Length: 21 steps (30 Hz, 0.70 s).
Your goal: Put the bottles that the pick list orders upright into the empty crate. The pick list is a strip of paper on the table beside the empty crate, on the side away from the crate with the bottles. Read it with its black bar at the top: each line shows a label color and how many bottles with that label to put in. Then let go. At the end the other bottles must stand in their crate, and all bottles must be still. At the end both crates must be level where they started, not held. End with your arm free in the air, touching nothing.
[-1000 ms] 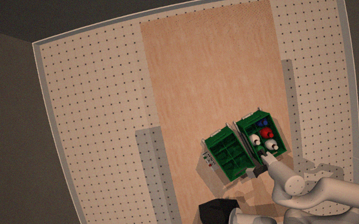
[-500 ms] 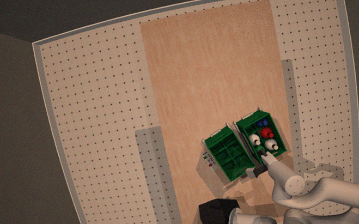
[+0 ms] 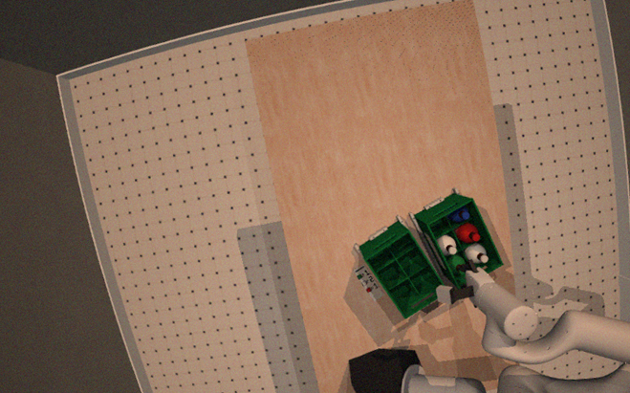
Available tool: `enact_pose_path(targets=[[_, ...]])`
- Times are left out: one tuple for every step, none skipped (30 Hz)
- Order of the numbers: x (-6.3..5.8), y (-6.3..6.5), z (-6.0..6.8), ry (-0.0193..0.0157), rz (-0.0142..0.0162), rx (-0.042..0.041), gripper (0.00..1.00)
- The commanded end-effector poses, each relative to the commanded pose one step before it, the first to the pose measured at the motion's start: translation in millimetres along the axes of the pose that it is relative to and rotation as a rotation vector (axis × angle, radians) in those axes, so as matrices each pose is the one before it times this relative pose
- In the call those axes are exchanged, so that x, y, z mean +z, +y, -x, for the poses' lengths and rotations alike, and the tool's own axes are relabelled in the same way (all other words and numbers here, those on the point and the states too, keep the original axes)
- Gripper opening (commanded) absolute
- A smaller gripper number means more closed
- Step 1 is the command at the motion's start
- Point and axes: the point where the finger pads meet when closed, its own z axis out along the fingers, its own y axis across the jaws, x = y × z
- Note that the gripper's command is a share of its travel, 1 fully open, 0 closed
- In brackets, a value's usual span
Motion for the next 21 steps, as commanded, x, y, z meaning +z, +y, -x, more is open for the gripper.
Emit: enact_pose_path(targets=[[19.99, -11.77, 16.10, -0.00066, 0.00898, 0.15734, 0.65], [3.52, -1.82, 3.05, 0.00008, -0.00049, 0.02625, 0.65], [3.52, -1.74, 3.10, 0.00008, -0.00049, 0.02626, 0.65], [0.00, 0.00, 0.00, 0.00000, 0.00000, 0.00000, 0.65], [0.00, 0.00, 0.00, 0.00000, 0.00000, 0.00000, 0.65], [3.49, -1.64, 3.17, -0.00014, 0.00169, 0.07764, 0.65], [3.57, -1.43, 3.24, 0.00001, -0.00082, 0.02186, 0.65], [3.52, -1.34, 3.30, 0.00005, -0.00080, 0.02041, 0.65], [3.52, -1.27, 3.32, 0.00014, -0.00043, 0.02362, 0.65], [3.52, -1.19, 3.35, 0.00016, -0.00026, 0.02598, 0.65], [3.52, -1.10, 3.38, 0.00012, -0.00026, 0.02676, 0.65], [3.52, -1.01, 3.41, 0.00006, -0.00033, 0.02670, 0.65], [3.52, -0.91, 3.44, 0.00001, -0.00039, 0.02646, 0.65], [3.52, -0.82, 3.46, -0.00002, -0.00043, 0.02632, 0.65], [3.12, -0.64, 3.08, -0.00004, -0.00045, 0.02630, 0.65], [0.00, 0.00, 0.00, -0.00004, -0.00046, 0.02632, 0.65], [0.00, 0.00, 0.00, -0.00006, -0.00047, 0.02635, 0.65], [0.00, 0.00, 0.00, -0.00008, -0.00045, 0.02639, 0.65], [0.00, 0.00, 0.00, -0.00003, -0.00040, 0.02641, 0.65], [0.00, 0.00, 0.00, 0.00009, -0.00033, 0.02641, 0.65], [0.00, 0.00, 0.00, 0.00000, 0.00000, 0.00000, 0.65]])
